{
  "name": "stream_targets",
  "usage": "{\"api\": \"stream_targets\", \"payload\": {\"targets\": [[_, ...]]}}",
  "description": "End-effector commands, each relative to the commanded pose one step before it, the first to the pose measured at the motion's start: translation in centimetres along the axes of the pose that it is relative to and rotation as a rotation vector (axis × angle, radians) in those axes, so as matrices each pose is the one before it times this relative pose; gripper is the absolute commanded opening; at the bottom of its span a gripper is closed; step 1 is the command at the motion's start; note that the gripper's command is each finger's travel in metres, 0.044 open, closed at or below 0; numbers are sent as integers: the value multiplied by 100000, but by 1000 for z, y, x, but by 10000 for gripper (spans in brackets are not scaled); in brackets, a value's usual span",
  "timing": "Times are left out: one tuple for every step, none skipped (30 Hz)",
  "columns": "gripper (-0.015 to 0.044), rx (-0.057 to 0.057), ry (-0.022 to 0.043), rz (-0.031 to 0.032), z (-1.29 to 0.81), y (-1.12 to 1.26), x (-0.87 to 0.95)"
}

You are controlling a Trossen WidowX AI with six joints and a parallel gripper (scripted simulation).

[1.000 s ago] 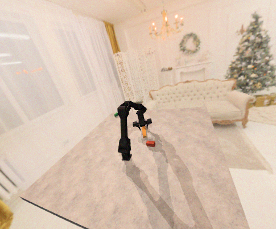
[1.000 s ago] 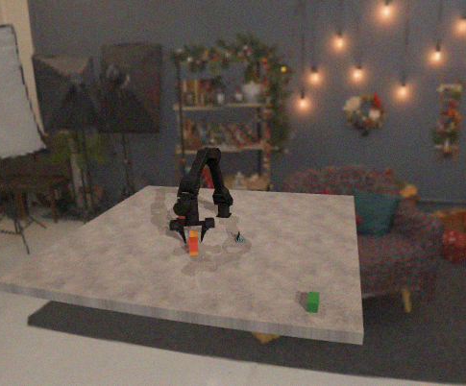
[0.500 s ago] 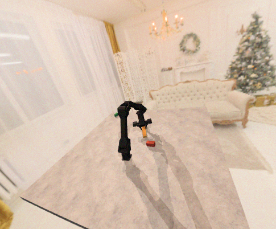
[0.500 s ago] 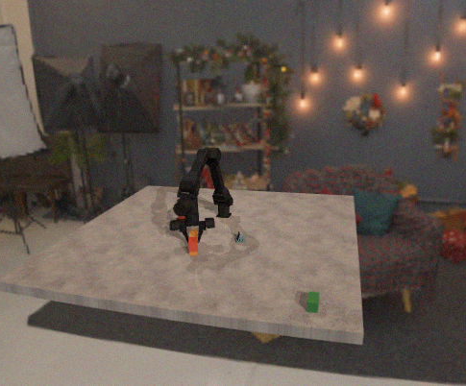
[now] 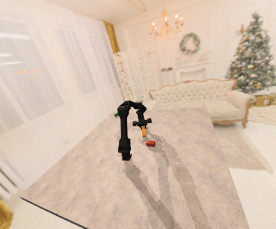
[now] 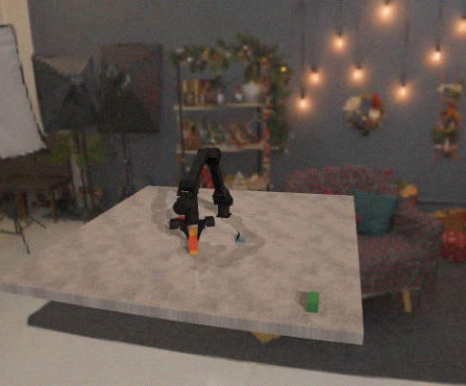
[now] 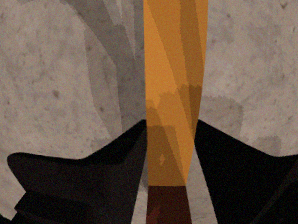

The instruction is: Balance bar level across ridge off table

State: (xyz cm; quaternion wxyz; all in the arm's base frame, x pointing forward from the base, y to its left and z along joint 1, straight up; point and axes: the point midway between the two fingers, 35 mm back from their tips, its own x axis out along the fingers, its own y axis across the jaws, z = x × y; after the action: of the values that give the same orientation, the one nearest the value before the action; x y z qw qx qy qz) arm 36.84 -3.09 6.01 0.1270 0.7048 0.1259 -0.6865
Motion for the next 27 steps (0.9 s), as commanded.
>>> {"api": "stream_targets", "payload": {"targets": [[0, 89, 891, 525, -269, 141, -1162], [0, 15, -1, 17, -21, 12, -259], [0, 15, -1, 17, -19, 11, -260], [0, 15, -1, 17, -17, 10, -260], [0, 15, -2, 17, -15, 9, -260], [0, 15, -2, 17, -13, 8, -261], [0, 15, -2, 17, -10, 7, -261], [0, 15, -2, 17, -8, 6, -262], [0, 15, -2, 17, -6, 5, -262], [0, 15, -3, 17, -4, 4, -262], [0, 15, -3, 16, -1, 3, -262], [0, 15, -3, 16, 1, 2, -263], [0, 15, -3, 16, 3, 1, -263], [0, 15, -4, 16, 5, 0, -263], [0, 15, -4, 16, 8, -1, -263], [0, 15, -4, 16, 10, -2, -264], [0, 15, -4, 16, 12, -3, -264], [0, 15, -5, 16, 14, -4, -264], [0, 15, -5, 16, 17, -5, -264], [0, 15, -5, 15, 19, -6, -264], [0, 15, -5, 15, 21, -7, -264], [0, 15, -6, 15, 23, -8, -264], [0, 13, -5, 13, 23, -8, -235], [0, 13, -5, 13, 24, -9, -235], [0, 13, -5, 13, 26, -10, -235], [0, 13, -6, 13, 28, -10, -235], [0, 13, -6, 13, 30, -11, -234]]}}
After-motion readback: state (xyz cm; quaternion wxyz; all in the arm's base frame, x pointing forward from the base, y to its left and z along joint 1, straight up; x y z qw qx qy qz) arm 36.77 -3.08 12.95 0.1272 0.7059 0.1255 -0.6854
